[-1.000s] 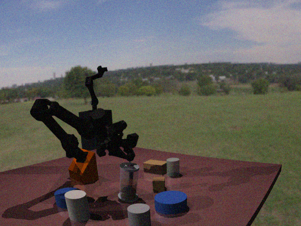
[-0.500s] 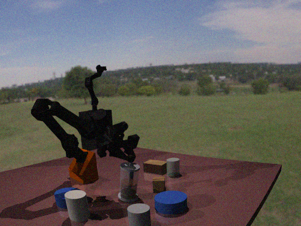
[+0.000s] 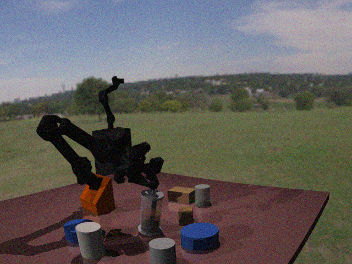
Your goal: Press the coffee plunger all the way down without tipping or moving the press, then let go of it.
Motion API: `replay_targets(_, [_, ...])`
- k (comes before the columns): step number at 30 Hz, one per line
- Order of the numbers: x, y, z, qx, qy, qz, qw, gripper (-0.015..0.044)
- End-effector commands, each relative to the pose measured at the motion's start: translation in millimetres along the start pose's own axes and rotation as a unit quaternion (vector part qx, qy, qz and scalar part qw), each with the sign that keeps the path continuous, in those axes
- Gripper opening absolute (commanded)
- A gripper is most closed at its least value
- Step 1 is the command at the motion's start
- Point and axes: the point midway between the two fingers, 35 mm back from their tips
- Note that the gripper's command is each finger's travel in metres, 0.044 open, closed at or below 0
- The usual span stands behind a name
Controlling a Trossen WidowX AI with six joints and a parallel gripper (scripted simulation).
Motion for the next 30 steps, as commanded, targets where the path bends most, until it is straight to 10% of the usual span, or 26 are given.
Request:
replay_targets(1, [0.0,0.3,0.0,0.000,0.000,0.000,1.000,0.0125])
replay_targets(5, [0.0,0.3,0.0,0.000,0.000,0.000,1.000,0.0125])
replay_targets(17, [0.0,0.3,0.0,0.000,0.000,0.000,1.000,0.0440])
replay_targets(30, [-62.9,-51.1,-14.6,-0.003,-0.002,0.008,1.000,0.0440])
Point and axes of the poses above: the point midway between the two fingers, 35 mm back from their tips, its own x axis out along the fingers, its own z axis across the jaws, y = z × x, and after that the axes turned 8 degrees about -x, right-handed
